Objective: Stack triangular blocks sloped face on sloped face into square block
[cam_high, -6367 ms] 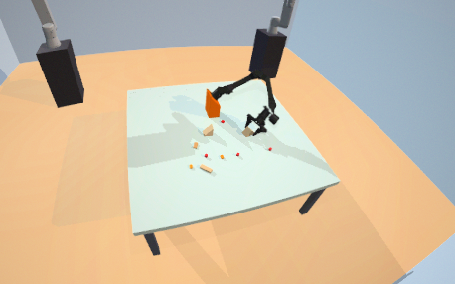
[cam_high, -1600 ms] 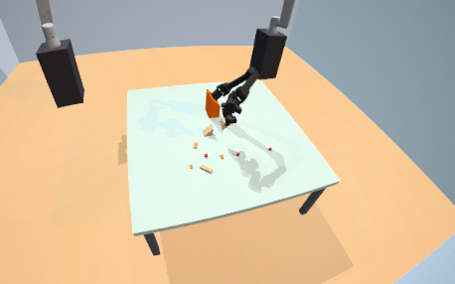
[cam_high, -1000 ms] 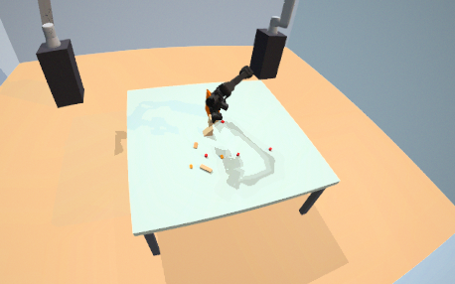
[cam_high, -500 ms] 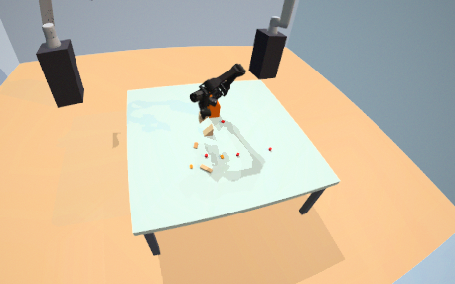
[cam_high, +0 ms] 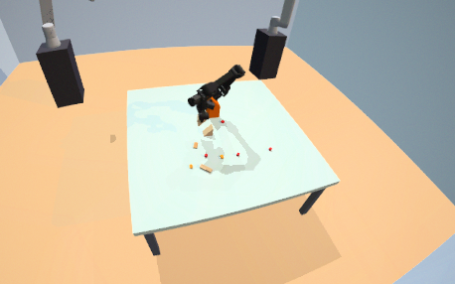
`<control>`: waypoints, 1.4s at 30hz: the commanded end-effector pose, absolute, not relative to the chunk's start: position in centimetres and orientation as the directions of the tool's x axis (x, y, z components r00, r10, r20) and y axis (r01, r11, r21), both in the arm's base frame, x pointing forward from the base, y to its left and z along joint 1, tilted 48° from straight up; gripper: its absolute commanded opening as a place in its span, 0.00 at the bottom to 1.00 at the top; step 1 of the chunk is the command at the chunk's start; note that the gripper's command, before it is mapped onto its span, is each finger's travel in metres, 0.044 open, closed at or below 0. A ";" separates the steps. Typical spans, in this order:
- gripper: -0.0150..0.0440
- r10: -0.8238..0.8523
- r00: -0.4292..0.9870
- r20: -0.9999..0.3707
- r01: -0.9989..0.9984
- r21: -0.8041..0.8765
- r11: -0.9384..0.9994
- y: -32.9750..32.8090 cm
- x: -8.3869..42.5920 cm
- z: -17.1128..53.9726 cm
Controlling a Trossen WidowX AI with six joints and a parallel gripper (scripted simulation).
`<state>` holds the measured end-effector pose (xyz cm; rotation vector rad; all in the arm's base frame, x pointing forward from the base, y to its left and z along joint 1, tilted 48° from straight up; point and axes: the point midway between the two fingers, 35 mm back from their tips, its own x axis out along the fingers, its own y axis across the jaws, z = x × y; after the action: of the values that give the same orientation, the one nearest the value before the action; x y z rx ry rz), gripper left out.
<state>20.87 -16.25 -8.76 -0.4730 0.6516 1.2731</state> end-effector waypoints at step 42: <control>0.25 0.720 0.170 -0.673 -0.969 0.019 0.246 -9.0 22.1 -11.2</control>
<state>21.97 -8.78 -11.35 -0.4678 0.6392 1.2771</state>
